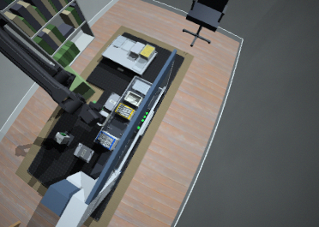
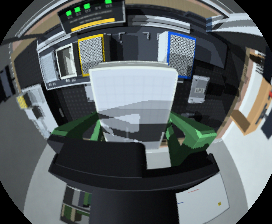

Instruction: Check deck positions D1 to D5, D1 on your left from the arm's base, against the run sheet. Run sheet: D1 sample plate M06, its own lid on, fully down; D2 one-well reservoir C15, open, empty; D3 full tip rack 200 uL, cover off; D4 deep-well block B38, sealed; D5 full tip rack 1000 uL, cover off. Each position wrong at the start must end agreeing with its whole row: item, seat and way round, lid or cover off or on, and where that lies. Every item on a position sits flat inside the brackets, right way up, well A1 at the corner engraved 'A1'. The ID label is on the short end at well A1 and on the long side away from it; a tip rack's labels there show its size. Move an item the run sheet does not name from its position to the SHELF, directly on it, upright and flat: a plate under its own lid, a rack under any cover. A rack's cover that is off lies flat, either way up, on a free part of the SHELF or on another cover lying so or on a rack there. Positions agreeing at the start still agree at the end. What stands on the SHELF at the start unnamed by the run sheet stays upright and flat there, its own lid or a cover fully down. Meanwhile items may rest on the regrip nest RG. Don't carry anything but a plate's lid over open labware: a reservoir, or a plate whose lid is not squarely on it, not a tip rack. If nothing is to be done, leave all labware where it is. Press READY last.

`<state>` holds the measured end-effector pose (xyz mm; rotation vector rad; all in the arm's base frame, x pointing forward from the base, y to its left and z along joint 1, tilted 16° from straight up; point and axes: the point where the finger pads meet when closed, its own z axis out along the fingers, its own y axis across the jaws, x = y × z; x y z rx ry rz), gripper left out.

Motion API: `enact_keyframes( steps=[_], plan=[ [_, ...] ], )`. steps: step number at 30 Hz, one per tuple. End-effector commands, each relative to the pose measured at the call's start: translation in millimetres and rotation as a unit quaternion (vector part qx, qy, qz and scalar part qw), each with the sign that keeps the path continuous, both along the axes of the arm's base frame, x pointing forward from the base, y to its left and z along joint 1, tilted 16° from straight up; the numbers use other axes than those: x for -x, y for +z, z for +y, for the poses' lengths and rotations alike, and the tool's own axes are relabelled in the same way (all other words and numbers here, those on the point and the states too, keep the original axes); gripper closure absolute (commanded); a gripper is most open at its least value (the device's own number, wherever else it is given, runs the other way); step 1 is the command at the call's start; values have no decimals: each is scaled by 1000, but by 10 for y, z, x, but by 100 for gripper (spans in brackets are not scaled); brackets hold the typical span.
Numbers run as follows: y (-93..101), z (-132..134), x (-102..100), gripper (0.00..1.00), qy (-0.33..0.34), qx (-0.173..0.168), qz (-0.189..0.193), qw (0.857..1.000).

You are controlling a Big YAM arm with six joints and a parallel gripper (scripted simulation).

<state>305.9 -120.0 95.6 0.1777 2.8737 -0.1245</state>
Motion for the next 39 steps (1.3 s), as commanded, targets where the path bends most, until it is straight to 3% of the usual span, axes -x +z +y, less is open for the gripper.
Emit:
enact_keyframes(
  steps=[1, 4, 19, 21, 22, 39],
  plan=[
    [90, -42, 81, 100, 4, 10, -20, 1000],
    [73, -35, 133, 100, 4, 10, -19, 1000],
    [-161, 52, 868, 100, 4, 7, -10, 1000],
    [-161, 52, 868, 100, 4, 7, -10, 1000],
    [51, -46, 650, 100, 8, 23, -38, 999],
    [31, -19, 676, 100, -123, -19, -48, 991]
  ],
)
